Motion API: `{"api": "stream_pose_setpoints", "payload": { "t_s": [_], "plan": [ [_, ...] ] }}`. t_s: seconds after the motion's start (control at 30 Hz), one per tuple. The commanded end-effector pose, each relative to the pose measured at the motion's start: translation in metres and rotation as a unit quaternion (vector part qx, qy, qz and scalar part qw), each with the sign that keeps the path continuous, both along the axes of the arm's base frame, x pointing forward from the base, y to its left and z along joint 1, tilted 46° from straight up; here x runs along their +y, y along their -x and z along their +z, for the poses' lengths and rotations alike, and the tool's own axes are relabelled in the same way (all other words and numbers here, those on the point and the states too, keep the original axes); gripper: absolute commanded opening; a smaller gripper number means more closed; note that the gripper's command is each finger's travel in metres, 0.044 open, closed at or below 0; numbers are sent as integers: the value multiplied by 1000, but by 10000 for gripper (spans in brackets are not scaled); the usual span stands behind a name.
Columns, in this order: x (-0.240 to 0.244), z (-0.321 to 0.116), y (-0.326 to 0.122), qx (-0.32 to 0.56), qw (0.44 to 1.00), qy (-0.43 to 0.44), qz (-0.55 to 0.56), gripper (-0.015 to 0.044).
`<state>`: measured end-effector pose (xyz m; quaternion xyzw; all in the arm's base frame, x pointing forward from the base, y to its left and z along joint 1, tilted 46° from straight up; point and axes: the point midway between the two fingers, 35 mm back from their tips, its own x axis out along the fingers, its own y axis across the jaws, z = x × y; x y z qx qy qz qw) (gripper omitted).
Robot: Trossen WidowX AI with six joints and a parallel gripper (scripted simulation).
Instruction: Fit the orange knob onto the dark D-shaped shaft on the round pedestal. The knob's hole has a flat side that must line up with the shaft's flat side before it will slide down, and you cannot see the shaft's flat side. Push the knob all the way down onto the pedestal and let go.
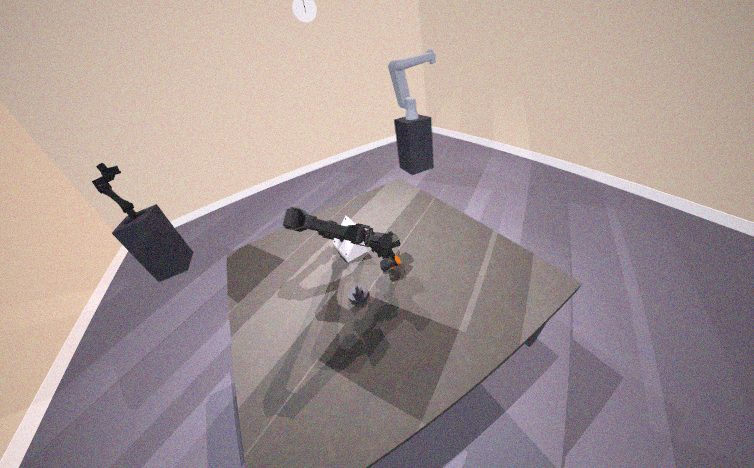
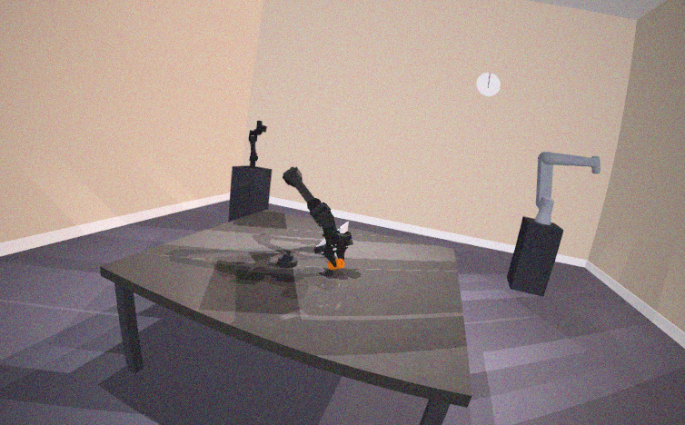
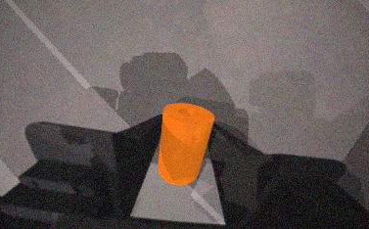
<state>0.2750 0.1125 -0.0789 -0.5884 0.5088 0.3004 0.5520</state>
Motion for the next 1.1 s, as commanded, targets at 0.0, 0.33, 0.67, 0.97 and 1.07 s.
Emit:
{"api": "stream_pose_setpoints", "payload": {
  "t_s": [0.0, 0.33, 0.67, 0.97, 1.07],
  "plan": [
    [-2, 3, 3, -2, 1000, -24, 12, 179],
    [-9, 10, 7, -12, 994, -104, 42, 179],
    [-18, 17, 10, -21, 980, -184, 72, 179],
    [-27, 21, 13, -30, 962, -254, 98, 179],
    [-30, 23, 14, -33, 954, -277, 107, 179]
  ]
}}
